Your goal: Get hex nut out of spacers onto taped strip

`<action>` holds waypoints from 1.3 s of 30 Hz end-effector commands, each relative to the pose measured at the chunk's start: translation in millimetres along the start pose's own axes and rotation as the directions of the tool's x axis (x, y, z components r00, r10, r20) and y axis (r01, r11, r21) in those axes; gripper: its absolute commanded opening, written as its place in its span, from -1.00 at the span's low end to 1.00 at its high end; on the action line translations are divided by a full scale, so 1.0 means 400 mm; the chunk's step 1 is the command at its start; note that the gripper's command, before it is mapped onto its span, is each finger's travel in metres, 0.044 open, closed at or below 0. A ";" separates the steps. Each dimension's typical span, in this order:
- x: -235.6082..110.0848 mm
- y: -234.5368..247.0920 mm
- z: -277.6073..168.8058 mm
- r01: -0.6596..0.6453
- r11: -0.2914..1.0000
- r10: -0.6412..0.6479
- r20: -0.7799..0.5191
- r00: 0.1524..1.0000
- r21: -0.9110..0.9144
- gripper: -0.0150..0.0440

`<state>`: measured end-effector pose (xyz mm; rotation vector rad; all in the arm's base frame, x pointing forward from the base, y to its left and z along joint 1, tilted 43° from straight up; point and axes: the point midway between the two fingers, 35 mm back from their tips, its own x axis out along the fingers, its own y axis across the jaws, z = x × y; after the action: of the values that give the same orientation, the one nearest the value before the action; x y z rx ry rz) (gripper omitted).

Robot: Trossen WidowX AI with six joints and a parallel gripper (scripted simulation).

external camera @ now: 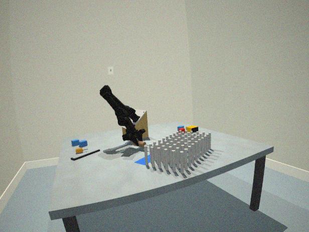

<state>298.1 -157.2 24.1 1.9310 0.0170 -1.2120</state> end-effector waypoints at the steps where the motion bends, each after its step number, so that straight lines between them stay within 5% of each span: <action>1: 0.005 0.005 -0.011 -0.006 1.000 0.006 -0.004 1.000 0.002 -0.49; 39: 0.041 0.007 -0.064 -0.007 1.000 0.007 -0.006 1.000 0.004 -0.49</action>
<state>321.8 -149.7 17.4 1.9327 0.0162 -1.2117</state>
